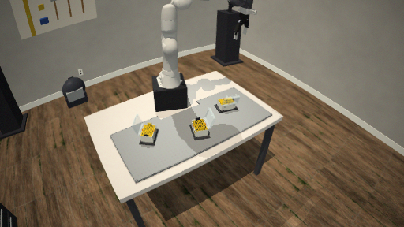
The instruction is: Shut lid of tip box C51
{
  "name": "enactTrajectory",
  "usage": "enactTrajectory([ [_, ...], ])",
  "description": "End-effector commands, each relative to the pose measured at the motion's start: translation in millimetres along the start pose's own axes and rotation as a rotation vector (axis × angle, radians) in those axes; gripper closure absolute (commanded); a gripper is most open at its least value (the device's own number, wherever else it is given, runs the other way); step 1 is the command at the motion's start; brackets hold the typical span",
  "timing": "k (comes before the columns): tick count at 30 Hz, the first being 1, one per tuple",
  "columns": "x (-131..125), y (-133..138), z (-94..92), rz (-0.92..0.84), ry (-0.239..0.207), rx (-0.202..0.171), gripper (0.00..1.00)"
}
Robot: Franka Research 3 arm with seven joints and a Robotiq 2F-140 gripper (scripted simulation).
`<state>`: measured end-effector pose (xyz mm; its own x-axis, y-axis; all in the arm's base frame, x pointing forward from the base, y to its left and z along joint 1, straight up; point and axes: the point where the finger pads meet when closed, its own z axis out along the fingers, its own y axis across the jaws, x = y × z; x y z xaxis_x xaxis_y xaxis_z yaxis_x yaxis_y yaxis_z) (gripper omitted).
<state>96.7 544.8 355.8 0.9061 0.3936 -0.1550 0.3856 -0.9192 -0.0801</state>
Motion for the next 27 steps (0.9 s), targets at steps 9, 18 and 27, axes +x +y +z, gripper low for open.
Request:
enactTrajectory([
  [9,-18,-9,27.4,0.211,0.182,-0.084,0.00],
  [18,-31,-10,47.3,0.249,0.273,-0.130,0.00],
  [27,-45,-6,81.8,0.302,0.405,-0.189,0.00],
])
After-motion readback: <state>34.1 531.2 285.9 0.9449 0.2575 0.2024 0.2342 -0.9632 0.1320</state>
